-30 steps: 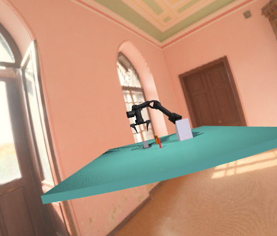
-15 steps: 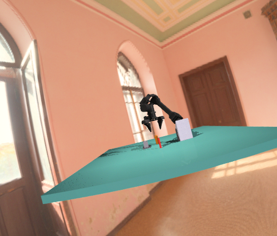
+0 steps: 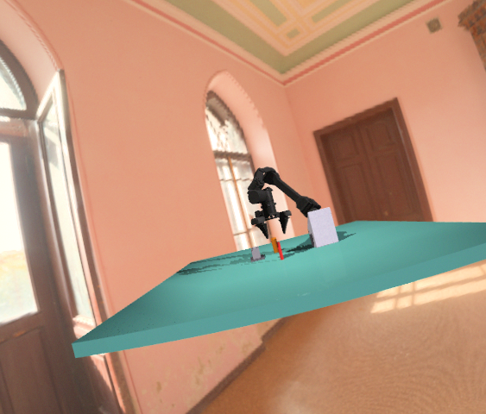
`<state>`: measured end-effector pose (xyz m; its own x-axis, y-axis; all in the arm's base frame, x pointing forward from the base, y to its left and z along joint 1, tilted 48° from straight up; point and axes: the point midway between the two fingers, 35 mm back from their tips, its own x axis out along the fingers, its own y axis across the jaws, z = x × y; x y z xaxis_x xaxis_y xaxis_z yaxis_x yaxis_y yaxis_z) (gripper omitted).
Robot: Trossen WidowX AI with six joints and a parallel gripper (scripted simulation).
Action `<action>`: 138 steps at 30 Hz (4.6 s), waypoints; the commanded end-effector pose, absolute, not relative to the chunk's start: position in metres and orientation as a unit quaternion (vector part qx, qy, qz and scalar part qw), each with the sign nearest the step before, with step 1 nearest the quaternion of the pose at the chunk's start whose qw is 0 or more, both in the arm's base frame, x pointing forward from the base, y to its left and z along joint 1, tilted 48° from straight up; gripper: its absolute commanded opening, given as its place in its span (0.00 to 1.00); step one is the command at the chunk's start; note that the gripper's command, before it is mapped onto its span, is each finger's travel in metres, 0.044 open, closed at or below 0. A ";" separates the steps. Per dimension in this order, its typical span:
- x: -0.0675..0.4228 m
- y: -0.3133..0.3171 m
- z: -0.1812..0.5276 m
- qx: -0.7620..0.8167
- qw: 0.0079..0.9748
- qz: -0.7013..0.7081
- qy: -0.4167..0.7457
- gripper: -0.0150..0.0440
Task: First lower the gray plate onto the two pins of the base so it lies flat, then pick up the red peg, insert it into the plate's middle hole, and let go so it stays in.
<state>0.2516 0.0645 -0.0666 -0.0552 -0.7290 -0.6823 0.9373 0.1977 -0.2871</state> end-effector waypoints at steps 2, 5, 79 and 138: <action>0.249 0.056 -0.073 0.129 0.673 -0.620 0.382 1.00; 0.249 0.054 -0.074 0.129 0.674 -0.619 0.382 1.00; 0.253 0.046 -0.085 0.130 0.674 -0.618 0.383 0.25; 0.314 0.000 0.016 0.133 0.675 -0.611 0.391 0.25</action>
<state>0.3085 0.0052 0.0064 -0.0653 -0.7205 -0.6904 0.9273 0.2118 -0.3087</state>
